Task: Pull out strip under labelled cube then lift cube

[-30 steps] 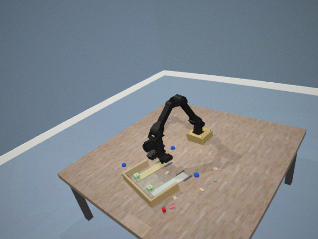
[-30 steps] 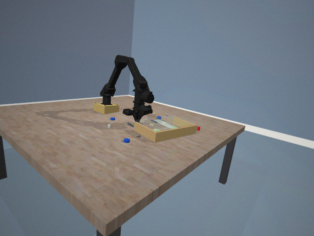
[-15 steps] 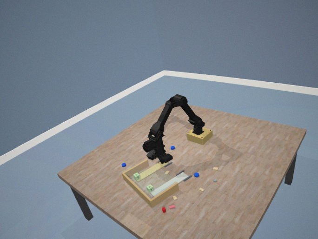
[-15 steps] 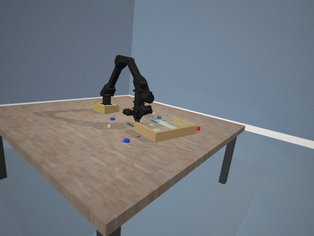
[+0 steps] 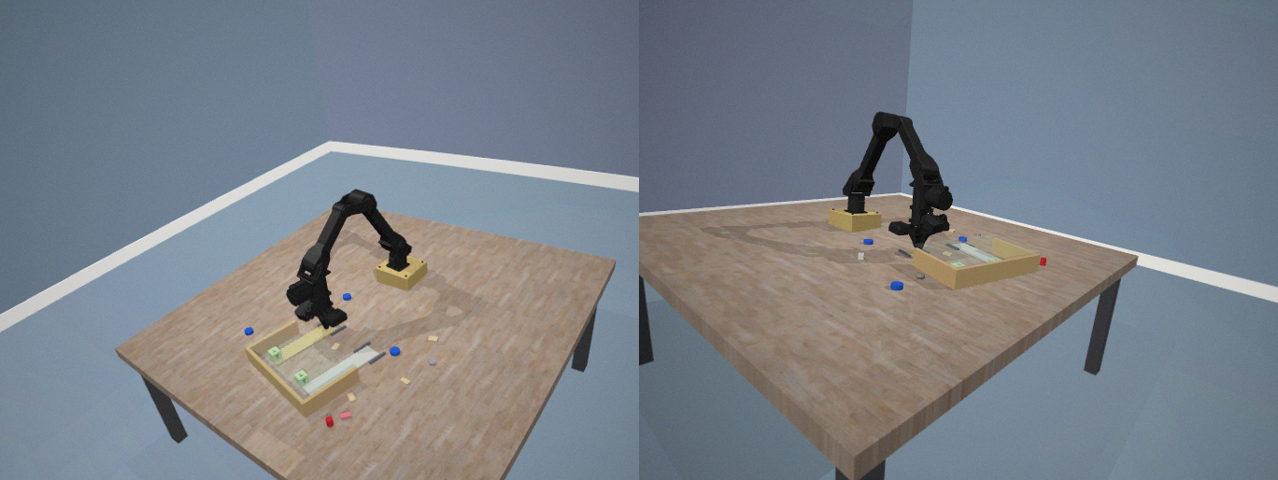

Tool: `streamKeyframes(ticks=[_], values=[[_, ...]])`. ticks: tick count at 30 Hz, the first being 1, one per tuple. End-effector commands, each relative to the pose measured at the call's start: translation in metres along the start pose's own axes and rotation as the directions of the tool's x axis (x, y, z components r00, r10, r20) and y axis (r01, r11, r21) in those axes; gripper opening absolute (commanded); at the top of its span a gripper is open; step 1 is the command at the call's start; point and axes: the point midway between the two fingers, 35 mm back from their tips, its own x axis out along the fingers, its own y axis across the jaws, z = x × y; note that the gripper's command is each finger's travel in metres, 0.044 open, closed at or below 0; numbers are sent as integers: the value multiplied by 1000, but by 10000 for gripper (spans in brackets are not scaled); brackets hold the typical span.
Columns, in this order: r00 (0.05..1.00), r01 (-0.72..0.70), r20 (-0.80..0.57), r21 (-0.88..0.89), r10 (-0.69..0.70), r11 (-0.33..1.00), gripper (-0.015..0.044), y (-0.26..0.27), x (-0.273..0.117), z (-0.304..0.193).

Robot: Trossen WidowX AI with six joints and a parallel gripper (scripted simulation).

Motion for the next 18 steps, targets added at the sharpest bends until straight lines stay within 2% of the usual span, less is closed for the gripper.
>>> streamKeyframes(ticks=[1,18], values=[[1000,2,2,4,-2,1000,0,0,2,1],[1000,2,2,4,-2,1000,0,0,4,1]])
